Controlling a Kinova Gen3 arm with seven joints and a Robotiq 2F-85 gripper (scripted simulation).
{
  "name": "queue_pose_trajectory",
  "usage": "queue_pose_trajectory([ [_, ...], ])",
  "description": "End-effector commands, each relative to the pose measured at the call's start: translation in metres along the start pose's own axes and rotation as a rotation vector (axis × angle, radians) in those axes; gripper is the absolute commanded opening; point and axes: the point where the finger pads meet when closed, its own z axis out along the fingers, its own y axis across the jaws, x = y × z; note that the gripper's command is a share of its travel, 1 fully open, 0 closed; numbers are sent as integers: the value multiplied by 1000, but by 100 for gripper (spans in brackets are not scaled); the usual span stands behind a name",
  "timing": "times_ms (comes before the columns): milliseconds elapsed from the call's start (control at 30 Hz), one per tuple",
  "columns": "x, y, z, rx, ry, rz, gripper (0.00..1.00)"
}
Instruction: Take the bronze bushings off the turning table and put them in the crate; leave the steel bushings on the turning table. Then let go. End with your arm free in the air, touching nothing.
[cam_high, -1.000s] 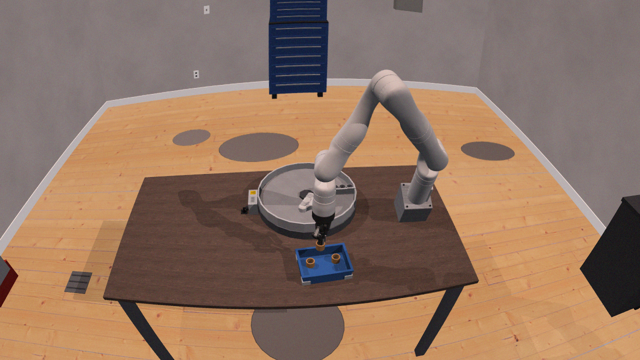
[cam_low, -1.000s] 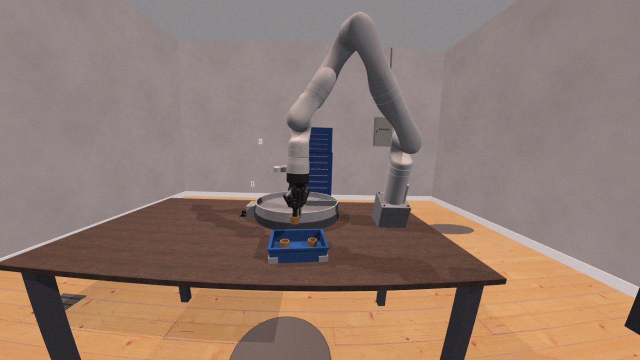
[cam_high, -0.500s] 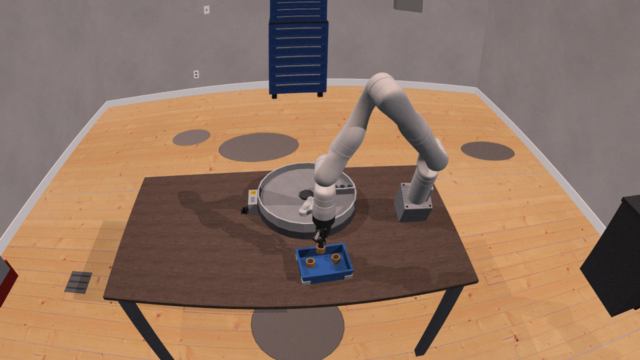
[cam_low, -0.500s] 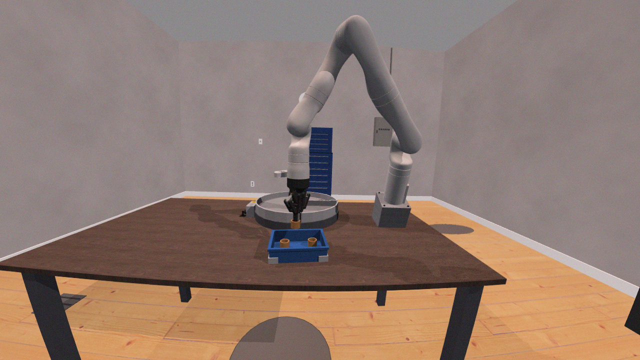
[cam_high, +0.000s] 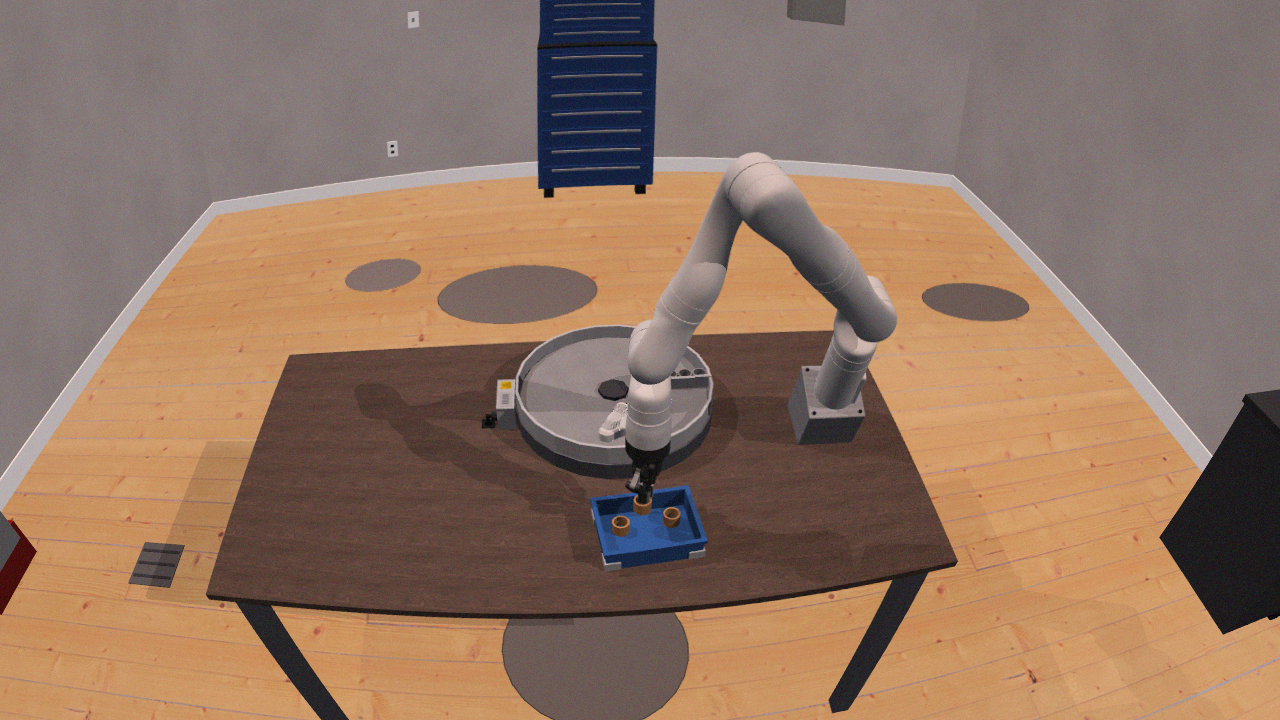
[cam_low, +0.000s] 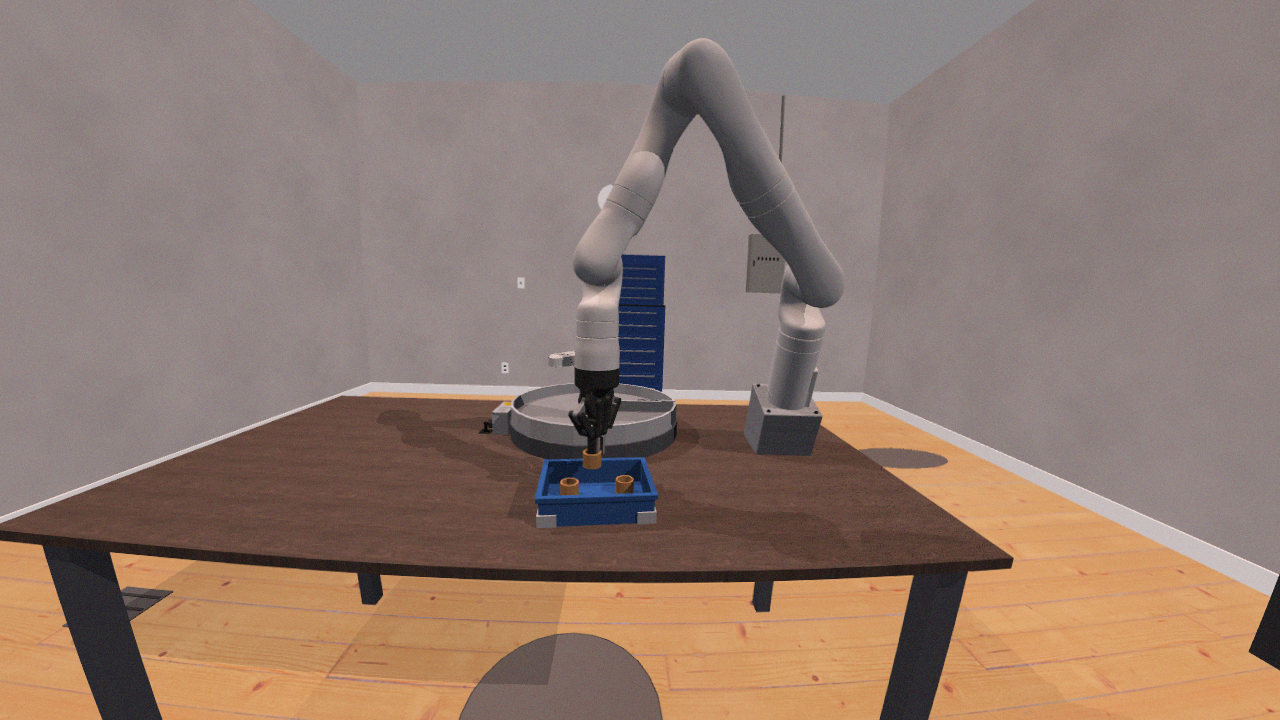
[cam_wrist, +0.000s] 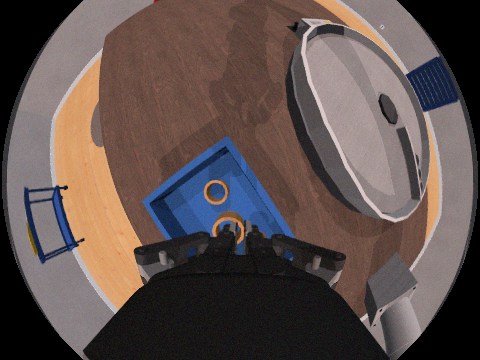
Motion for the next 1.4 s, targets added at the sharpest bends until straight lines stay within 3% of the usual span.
queue_pose_trajectory([
  [0, 1, 0, 1, 1, 1, 0, 0],
  [1367, 0, 0, 25, 1, 1, 0, 0],
])
